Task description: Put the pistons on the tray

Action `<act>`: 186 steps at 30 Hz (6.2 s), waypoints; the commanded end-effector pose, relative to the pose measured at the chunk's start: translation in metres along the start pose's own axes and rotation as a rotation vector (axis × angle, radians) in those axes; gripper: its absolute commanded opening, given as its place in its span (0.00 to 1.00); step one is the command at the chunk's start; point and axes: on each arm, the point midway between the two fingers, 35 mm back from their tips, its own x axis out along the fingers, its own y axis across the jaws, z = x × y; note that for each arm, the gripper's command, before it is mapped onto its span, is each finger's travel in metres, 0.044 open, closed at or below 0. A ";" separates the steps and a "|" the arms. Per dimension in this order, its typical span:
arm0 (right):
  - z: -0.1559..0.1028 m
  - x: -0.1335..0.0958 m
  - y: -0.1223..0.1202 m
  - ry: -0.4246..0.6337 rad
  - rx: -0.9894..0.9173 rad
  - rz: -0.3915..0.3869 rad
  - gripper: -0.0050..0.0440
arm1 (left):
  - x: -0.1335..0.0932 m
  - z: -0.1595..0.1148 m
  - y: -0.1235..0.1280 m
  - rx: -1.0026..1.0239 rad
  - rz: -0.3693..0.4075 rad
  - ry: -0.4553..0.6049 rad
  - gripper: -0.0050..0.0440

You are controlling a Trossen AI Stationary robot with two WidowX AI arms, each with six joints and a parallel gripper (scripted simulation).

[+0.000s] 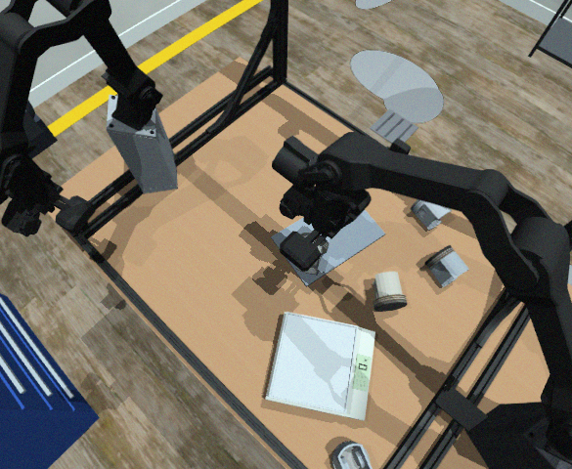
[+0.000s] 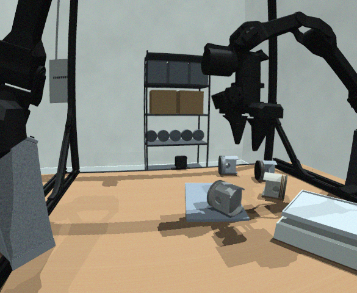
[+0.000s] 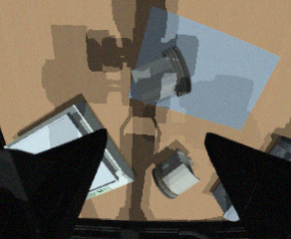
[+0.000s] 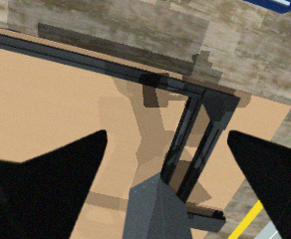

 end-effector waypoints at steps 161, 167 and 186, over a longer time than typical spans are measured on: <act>0.000 0.000 0.000 0.001 0.000 0.001 1.00 | 0.004 -0.214 -0.221 0.312 0.142 0.163 0.87; 0.000 0.000 0.000 0.001 0.000 0.001 1.00 | 0.007 -0.214 -0.221 0.265 0.164 0.190 0.87; 0.000 0.000 0.000 0.001 0.000 0.001 1.00 | 0.036 -0.214 -0.221 0.265 0.164 0.190 0.87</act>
